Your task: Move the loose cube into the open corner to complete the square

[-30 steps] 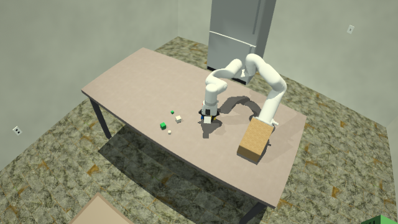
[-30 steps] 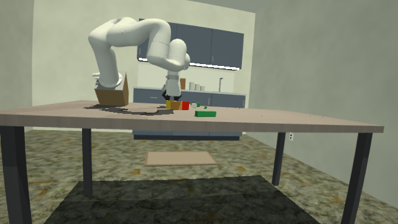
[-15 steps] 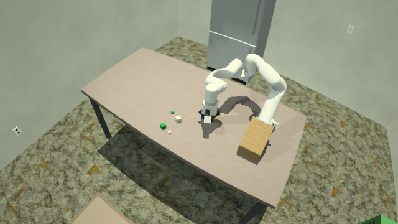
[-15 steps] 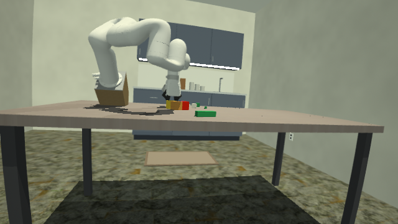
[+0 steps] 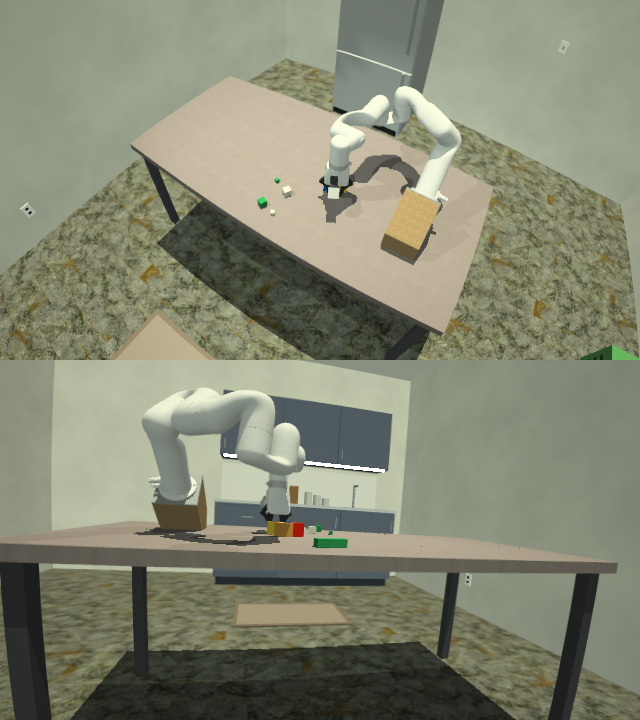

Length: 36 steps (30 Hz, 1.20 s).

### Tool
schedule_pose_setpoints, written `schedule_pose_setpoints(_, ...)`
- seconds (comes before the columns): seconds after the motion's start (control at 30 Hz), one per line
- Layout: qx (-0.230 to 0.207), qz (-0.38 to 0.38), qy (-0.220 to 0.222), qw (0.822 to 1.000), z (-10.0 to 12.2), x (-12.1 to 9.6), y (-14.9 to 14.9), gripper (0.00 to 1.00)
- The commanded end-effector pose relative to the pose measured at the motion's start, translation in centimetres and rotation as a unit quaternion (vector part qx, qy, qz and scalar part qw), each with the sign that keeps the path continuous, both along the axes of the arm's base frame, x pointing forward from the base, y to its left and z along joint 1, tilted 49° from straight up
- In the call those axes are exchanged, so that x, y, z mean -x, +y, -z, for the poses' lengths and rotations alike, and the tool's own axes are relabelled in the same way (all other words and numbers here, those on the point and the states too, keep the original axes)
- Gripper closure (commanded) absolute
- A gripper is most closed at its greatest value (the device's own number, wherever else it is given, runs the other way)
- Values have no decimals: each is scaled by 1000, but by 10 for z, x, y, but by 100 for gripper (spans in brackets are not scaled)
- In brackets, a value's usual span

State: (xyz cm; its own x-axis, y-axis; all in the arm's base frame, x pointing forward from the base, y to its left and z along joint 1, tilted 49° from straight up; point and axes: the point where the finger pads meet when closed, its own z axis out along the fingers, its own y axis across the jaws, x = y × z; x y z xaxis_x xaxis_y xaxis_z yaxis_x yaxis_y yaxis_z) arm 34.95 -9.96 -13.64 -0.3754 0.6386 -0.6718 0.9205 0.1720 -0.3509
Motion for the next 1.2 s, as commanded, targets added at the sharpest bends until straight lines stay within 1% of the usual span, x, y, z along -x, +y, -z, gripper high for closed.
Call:
schedule_pose_setpoints(0.0, -1, -1, -1, 1000, 1, 0, 4, 51)
schedule_pose_setpoints(0.6, -1, -1, -1, 1000, 3, 1, 8, 51)
schedule_pose_setpoints(1.17, -1, -1, -1, 1000, -15, -2, 28, 51)
